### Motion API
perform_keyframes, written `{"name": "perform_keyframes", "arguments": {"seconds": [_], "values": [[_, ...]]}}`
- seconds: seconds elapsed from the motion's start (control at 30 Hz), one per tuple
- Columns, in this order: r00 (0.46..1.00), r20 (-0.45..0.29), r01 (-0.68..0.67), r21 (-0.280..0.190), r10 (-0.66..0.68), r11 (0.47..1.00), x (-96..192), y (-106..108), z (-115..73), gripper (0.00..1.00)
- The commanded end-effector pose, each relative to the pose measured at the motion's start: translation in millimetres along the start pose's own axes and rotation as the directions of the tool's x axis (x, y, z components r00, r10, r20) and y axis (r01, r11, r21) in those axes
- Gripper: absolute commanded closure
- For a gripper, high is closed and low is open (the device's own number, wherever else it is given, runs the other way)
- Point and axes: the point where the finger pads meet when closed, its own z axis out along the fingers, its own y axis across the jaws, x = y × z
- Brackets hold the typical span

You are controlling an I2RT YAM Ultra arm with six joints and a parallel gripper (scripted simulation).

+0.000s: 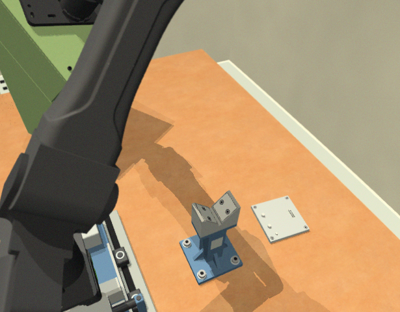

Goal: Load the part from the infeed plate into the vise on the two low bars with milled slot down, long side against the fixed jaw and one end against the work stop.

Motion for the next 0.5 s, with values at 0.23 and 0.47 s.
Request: {"name": "perform_keyframes", "arguments": {"seconds": [0.23, 0.47], "values": [[0.999, 0.031, 0.009, -0.028, -0.008, 1.0, -6.9, 12.5, -7.1, 1.0], [1.0, 0.03, 0.008, -0.025, -0.007, 1.0, -6.9, 11.8, -5.9, 1.0]]}}
